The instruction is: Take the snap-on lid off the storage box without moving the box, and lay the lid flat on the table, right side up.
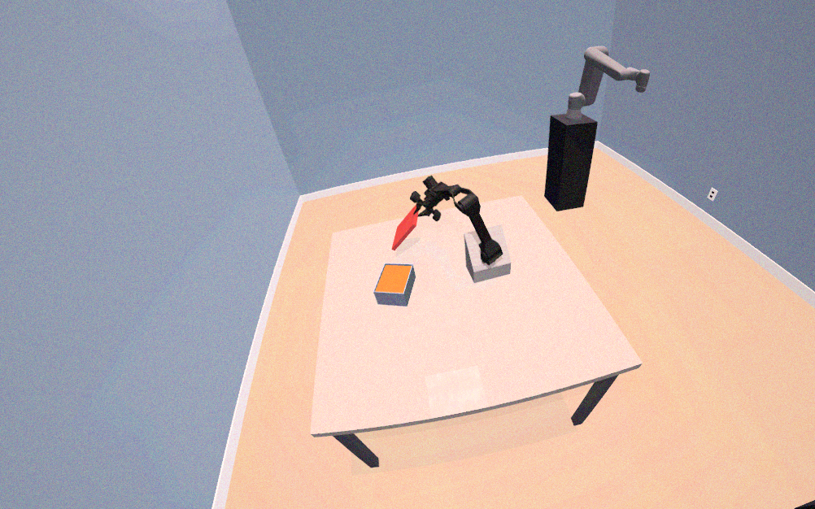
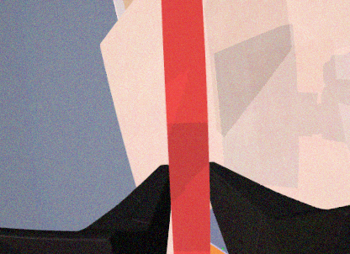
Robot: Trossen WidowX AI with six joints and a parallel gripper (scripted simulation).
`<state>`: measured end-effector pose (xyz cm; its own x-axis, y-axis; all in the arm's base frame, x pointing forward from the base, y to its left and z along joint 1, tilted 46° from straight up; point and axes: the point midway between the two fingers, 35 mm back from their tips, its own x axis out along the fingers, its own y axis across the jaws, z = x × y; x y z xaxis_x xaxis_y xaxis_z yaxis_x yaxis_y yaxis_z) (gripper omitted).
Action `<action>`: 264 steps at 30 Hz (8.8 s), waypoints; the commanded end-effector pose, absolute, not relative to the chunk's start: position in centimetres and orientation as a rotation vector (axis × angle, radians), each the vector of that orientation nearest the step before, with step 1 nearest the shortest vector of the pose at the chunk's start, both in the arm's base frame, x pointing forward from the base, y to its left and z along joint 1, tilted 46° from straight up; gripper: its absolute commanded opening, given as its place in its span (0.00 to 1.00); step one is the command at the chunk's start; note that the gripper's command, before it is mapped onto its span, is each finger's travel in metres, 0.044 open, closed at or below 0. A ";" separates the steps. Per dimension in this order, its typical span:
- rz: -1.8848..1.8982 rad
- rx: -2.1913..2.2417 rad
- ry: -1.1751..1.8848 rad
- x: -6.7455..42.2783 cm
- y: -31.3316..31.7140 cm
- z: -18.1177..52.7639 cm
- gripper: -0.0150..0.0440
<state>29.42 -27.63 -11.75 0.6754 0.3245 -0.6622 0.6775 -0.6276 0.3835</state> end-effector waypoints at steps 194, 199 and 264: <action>-0.719 2.274 0.771 28.2 -15.9 -23.0 0.25; -0.719 2.274 0.771 28.1 -15.6 -23.3 0.25; -0.723 2.273 0.772 24.1 -14.8 -22.8 1.00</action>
<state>24.89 -15.22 -23.15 0.6793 0.3260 -0.6575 0.6732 -0.6336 0.3813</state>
